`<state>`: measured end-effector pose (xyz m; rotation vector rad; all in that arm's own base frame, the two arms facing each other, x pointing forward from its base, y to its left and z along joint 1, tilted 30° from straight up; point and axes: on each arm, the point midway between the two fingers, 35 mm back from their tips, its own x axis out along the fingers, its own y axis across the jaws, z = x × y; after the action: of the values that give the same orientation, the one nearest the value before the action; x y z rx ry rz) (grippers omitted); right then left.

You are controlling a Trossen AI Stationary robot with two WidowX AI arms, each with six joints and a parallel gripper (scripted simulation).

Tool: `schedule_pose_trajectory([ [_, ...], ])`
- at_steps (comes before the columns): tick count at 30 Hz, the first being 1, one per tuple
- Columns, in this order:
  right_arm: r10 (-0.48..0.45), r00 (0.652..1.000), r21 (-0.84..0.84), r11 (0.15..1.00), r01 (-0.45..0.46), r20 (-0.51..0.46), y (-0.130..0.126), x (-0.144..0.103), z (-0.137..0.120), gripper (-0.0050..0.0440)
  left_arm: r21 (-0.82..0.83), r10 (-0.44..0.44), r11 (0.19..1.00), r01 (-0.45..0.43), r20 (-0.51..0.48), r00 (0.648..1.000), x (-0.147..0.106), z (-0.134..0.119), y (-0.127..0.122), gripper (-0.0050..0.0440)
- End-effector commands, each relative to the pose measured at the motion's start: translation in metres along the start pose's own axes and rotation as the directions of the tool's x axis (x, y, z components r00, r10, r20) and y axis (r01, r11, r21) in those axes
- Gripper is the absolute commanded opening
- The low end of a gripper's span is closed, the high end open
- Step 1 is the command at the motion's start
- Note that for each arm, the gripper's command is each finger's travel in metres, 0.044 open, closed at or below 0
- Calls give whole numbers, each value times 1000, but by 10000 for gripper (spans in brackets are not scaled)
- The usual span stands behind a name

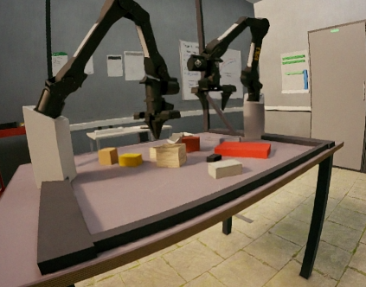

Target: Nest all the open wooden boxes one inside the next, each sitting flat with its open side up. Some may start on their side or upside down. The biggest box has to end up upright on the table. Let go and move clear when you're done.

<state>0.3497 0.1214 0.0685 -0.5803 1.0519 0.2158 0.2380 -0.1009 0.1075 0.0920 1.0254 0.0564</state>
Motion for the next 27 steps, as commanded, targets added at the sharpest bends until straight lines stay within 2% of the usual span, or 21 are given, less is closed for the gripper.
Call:
schedule_pose_trajectory([
  [1, 0, 1000, -3, 1000, 0, -3, -1, 6, -1, -50, -12, -9, 1000, 10, 7, 1000, -5, 3, 0, 400],
  [8, 2, 1000, -3, 1000, -2, -3, -2, 35, -3, -50, -12, -9, 1000, 10, 7, 1000, -5, 3, 0, 400],
  [22, -3, 1000, 1, 1000, 3, 10, -4, 44, 5, -50, -12, -9, 1000, 10, 7, 1000, -5, 3, 0, 400],
  [23, -3, 1000, 1, 1000, 3, 8, -3, 44, 4, 24, -12, -9, 1000, 10, 7, 1000, -5, 3, 0, 400],
  [27, -5, 1000, 4, 1000, 5, 16, -4, 40, 5, 120, -12, -9, 1000, 10, 7, 1000, -5, 3, 0, 400],
])
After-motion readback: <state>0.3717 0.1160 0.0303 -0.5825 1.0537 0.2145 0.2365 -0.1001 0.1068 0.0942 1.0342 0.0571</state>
